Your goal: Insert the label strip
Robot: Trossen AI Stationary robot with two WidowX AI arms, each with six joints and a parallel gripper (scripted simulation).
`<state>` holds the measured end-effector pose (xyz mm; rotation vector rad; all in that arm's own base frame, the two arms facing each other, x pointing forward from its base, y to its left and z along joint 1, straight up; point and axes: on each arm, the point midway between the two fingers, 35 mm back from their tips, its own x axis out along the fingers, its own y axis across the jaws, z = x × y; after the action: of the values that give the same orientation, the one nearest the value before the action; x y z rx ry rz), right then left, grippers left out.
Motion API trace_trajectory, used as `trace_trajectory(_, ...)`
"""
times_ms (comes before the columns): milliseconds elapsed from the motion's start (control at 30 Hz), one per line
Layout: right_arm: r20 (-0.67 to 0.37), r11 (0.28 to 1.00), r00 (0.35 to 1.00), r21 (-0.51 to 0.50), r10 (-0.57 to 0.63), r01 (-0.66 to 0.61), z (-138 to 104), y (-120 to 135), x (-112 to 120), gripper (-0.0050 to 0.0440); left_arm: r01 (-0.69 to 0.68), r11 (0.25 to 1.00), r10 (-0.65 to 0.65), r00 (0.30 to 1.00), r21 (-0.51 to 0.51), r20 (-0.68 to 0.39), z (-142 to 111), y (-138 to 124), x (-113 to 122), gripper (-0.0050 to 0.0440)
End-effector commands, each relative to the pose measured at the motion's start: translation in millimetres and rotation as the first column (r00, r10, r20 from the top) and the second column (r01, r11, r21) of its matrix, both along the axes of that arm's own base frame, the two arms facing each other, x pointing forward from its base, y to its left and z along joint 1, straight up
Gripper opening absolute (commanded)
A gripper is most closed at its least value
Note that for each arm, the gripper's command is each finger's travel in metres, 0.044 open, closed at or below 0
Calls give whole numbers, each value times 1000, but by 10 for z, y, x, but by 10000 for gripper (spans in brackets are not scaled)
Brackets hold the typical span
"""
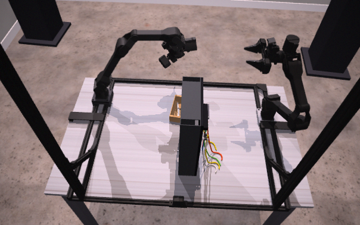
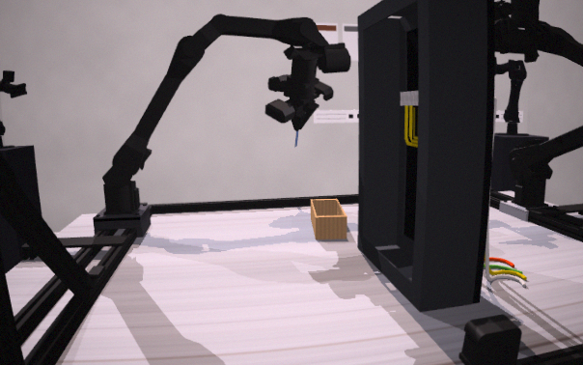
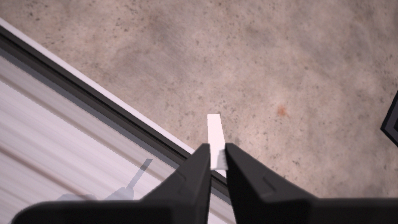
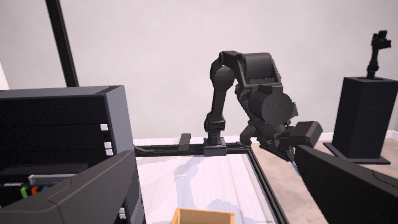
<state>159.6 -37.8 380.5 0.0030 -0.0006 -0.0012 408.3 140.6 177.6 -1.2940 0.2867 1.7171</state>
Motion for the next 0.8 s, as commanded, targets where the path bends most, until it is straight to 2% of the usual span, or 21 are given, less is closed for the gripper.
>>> trace_trajectory(0, 1, 1000, 1000, -7, 1, -1, 19, 8, -2, 440, -30, 999, 30, 998, 15, 48, 117, -8, 18, -50)
trace_trajectory(767, 1, 1000, 1000, -7, 1, -1, 19, 8, -2, 440, -229, 972, 215, 958, 52, 187, 205, -26, 22, -50)
